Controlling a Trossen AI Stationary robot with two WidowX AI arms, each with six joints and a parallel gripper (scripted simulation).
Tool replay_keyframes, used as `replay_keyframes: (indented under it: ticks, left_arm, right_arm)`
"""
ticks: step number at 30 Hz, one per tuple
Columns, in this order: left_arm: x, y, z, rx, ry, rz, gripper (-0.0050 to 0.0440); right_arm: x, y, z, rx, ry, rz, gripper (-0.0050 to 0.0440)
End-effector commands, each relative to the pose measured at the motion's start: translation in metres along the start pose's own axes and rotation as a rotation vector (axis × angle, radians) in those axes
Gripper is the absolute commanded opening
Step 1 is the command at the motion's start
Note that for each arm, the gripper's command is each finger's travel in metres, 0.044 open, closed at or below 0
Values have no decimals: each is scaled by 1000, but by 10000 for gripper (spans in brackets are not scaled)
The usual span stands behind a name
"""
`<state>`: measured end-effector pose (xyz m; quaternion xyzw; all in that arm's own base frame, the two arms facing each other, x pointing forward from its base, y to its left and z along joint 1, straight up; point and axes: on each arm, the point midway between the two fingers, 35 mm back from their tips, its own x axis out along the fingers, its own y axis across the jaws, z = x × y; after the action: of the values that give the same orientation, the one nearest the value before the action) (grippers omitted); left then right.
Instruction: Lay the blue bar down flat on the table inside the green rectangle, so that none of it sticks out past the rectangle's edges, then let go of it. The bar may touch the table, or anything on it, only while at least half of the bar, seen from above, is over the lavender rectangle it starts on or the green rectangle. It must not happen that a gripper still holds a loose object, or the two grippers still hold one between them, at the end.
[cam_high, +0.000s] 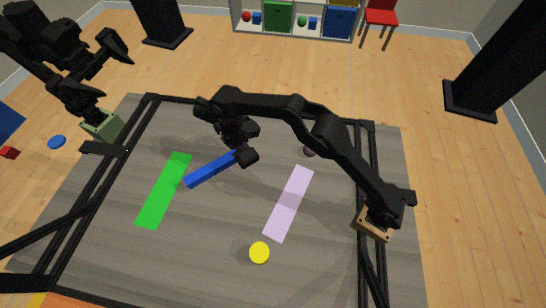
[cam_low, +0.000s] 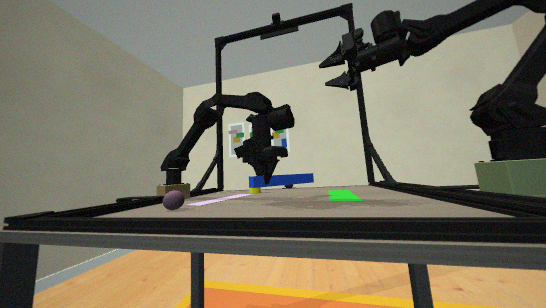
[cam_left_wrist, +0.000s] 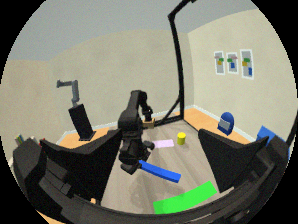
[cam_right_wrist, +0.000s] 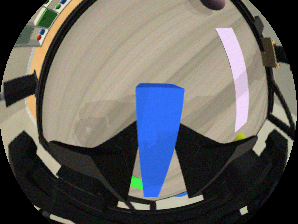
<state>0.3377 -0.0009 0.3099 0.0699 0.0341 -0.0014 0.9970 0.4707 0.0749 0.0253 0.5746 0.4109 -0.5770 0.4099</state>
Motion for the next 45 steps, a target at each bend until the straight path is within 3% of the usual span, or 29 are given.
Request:
replay_keyframes:
  ticks: [1,10,23,25,37,40,42,45]
  left_arm:
    - [21,-3,-3,131,89,-16,440]
    - [55,-9,-21,359,253,-76,440]
    - [108,-24,-69,781,525,-285,440]
    - [108,-24,-69,781,525,-285,440]
    - [143,-41,-126,1149,718,-589,440]
    - [149,-45,-142,1236,755,-681,440]
    - [149,-45,-142,1236,755,-681,440]
    - [154,-49,-158,1319,786,-781,440]
  right_arm:
    - [-1,1,-1,4,2,3,0]
    - [-1,1,-1,4,2,3,0]
    - [-1,1,-1,4,2,3,0]
    - [-1,1,-1,4,2,3,0]
    - [-1,1,-1,4,2,3,0]
    - [-1,1,-1,4,2,3,0]
    - [-1,1,-1,4,2,3,0]
    - [-1,1,-1,4,2,3,0]
